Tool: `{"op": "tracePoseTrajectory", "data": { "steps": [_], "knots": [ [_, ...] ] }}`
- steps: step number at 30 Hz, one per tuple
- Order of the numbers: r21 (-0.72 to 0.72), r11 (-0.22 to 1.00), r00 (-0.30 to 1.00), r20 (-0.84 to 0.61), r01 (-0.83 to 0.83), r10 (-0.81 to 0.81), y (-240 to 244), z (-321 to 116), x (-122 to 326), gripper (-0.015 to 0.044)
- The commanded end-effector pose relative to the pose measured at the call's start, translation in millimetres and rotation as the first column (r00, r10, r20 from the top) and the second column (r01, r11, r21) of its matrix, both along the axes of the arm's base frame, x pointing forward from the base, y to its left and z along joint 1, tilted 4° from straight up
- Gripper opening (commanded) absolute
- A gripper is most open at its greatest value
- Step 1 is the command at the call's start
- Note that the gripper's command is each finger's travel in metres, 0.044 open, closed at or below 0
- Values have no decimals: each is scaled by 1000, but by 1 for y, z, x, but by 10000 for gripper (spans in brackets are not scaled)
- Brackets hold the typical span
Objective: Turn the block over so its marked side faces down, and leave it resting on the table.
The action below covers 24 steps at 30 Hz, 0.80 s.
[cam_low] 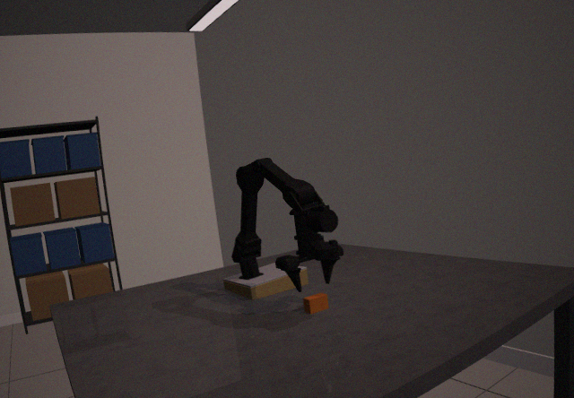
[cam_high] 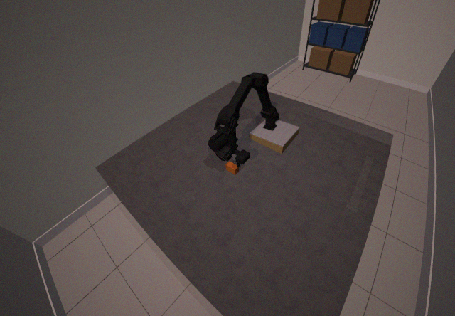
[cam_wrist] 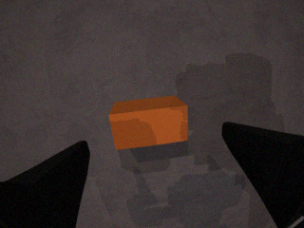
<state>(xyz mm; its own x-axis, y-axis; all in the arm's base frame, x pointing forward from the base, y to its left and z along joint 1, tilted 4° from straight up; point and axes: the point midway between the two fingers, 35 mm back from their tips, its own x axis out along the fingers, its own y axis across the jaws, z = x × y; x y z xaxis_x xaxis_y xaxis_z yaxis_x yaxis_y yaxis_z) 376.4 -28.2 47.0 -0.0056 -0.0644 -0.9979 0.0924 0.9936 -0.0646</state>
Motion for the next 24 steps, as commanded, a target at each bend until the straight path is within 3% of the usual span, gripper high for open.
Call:
{"op": "tracePoseTrajectory", "data": {
  "steps": [1,24],
  "knots": [
    [6,1000,1000,-17,-2,3,1,-10,-3,440],
    [6,1000,1000,-17,-2,3,-1,-42,-4,440]
  ]
}}
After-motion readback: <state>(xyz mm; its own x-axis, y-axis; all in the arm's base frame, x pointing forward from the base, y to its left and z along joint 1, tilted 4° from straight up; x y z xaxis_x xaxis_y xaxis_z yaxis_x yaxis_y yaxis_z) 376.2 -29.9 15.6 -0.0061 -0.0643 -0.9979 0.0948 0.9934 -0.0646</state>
